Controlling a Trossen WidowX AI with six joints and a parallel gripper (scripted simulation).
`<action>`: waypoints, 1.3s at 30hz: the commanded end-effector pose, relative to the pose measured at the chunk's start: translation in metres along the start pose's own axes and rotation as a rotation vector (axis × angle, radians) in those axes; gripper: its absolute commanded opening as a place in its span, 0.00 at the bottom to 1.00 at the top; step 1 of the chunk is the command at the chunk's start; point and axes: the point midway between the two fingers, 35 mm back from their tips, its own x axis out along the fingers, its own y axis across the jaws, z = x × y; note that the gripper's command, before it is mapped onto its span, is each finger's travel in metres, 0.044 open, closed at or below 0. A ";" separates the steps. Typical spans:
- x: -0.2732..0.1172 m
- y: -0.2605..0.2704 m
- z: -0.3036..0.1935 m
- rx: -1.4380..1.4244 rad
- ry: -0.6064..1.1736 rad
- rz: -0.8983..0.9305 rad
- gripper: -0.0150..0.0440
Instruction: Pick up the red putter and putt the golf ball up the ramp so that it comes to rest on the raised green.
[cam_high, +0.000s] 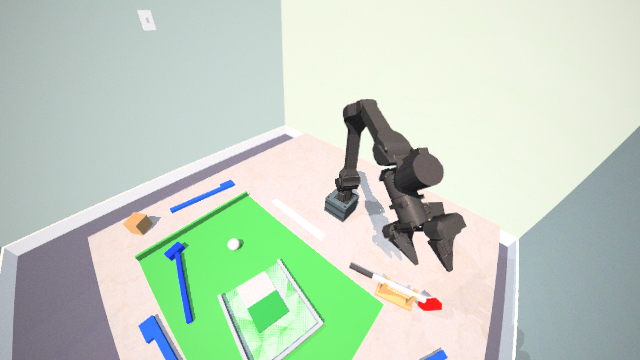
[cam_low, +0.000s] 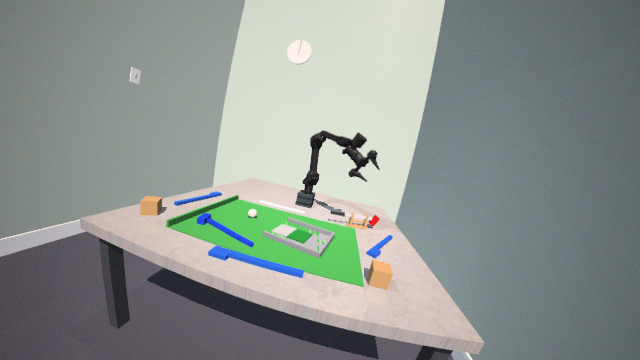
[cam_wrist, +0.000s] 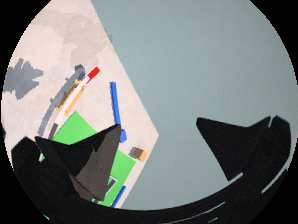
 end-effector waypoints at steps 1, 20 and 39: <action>0.019 0.056 -0.022 0.193 0.042 0.180 1.00; 0.024 0.234 -0.047 0.864 0.262 0.737 1.00; 0.049 0.272 -0.051 0.864 0.262 0.738 1.00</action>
